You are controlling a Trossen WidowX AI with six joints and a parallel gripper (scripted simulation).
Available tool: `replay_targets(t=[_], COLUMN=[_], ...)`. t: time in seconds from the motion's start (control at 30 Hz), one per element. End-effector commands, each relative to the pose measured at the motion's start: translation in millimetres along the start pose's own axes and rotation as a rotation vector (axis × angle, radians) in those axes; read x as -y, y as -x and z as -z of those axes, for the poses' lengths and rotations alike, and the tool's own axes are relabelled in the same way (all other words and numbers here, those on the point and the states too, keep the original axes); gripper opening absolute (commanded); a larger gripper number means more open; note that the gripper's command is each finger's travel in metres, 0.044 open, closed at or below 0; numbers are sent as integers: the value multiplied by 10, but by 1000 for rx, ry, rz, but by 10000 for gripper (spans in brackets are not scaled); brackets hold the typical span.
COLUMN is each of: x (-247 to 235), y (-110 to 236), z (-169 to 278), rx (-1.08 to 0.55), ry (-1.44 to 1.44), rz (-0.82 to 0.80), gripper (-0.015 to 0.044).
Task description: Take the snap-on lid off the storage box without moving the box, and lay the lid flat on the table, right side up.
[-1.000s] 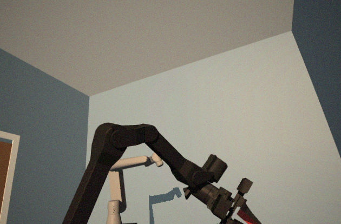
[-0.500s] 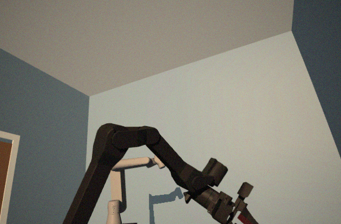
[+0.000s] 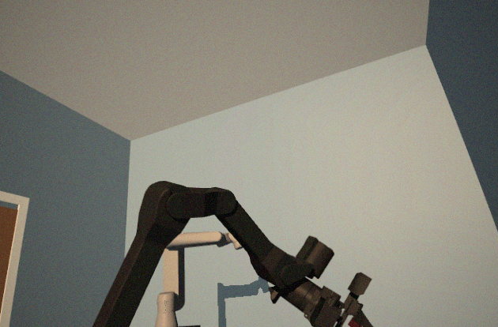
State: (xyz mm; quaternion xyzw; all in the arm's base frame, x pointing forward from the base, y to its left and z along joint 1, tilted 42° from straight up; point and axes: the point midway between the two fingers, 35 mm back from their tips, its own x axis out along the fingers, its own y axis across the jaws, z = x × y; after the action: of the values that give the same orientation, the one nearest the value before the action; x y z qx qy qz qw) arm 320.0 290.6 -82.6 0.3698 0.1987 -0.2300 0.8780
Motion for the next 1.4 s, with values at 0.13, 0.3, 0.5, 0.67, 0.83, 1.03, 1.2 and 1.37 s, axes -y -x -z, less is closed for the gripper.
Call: replay_targets(t=[0.13, 0.3, 0.5, 0.67, 0.83, 1.03, 1.2, 1.37], x=[57, 88, 125, 155, 186, 223, 254, 285], y=[-42, -68, -99, -125, -151, -182, -208, -234], z=[11, 11, 10, 10, 9, 9, 8, 8], rx=[-5, -5, -4, -4, -4, -4, -4, -4], ry=[4, 4, 4, 4, 4, 4, 5, 5], rz=[0, 0, -1, -1, -1, -1, -1, -1], gripper=[0, 0, 0, 0, 0, 0, 0, 0])
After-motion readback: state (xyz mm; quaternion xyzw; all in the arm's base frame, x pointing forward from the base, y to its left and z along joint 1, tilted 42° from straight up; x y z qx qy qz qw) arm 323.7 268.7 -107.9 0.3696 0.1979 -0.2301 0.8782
